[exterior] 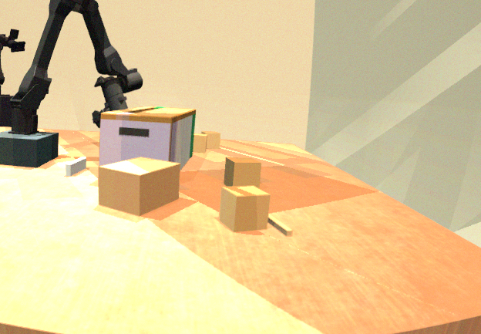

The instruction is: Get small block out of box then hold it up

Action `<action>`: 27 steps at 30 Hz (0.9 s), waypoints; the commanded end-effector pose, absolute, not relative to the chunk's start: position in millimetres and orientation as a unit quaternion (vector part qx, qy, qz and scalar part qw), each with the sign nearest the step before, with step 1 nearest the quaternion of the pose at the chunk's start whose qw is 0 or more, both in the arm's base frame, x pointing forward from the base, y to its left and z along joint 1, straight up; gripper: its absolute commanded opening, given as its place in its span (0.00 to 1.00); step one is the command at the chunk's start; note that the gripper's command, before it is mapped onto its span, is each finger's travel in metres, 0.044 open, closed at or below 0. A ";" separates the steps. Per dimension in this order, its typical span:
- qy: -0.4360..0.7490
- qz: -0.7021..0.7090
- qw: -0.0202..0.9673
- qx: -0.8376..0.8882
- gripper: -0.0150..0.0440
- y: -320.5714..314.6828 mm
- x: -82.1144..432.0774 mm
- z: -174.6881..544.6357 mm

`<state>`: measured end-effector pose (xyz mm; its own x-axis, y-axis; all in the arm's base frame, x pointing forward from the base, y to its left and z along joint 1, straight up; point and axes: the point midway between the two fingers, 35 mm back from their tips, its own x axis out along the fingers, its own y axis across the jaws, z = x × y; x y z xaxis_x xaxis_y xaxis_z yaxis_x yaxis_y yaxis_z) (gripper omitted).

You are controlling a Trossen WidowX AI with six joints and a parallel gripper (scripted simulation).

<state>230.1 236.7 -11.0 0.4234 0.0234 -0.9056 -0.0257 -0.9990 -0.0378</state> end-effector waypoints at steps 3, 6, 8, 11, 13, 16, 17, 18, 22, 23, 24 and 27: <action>0.001 0.538 0.018 -0.843 0.36 234.8 229.1 -13.0; 0.001 0.537 0.019 -0.843 0.26 235.2 229.4 -9.1; 0.001 0.537 0.020 -0.843 0.25 236.1 230.1 2.2; 0.001 0.537 0.021 -0.843 0.25 236.7 230.5 21.8; 0.001 0.537 0.022 -0.843 0.25 236.3 230.2 35.1; 0.001 0.537 0.023 -0.844 0.25 235.2 229.4 50.1; 0.001 0.537 0.023 -0.844 0.25 235.1 229.3 51.1; 0.001 0.537 0.023 -0.844 0.25 235.1 229.3 51.1; -0.011 0.539 0.016 -0.842 0.25 231.6 229.7 56.1; -0.019 0.540 0.011 -0.842 0.25 229.3 229.9 59.5; -0.027 0.541 0.006 -0.841 0.25 226.9 230.0 62.8; -0.051 0.542 -0.009 -0.839 0.25 219.7 230.0 72.7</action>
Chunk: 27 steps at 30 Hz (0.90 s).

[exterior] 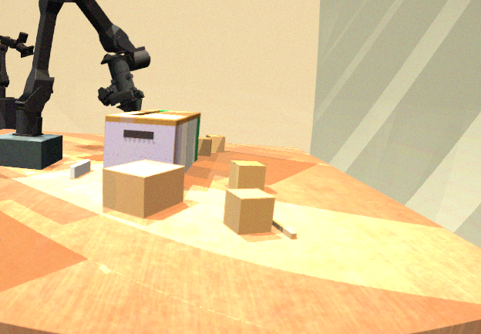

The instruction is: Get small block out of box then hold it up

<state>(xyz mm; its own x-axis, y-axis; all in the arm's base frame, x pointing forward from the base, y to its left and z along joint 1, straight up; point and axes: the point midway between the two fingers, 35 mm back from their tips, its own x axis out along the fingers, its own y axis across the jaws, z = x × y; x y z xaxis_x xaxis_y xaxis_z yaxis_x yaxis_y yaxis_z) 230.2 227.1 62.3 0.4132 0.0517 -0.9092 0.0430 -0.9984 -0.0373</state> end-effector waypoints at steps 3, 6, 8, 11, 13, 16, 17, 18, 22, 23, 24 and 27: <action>-0.076 0.542 -0.024 -0.837 0.25 212.3 229.4 82.2; -0.101 0.540 -0.039 -0.835 0.25 204.9 228.4 91.4; -0.118 0.537 -0.048 -0.834 0.25 200.0 227.4 97.4; -0.143 0.532 -0.064 -0.832 0.25 192.6 225.5 106.1; -0.159 0.528 -0.074 -0.831 0.25 187.6 223.9 111.7; -0.184 0.520 -0.089 -0.830 0.25 180.3 221.2 119.8; -0.192 0.516 -0.094 -0.829 0.25 177.9 220.2 122.4; -0.200 0.513 -0.100 -0.829 0.25 175.5 219.1 125.0; -0.233 0.498 -0.121 -0.827 0.25 166.0 214.3 134.9; -0.240 0.493 -0.127 -0.826 0.25 163.7 213.0 137.3; -0.248 0.489 -0.132 -0.826 0.25 161.4 211.6 139.6; -0.270 0.475 -0.148 -0.824 0.25 155.0 207.5 146.0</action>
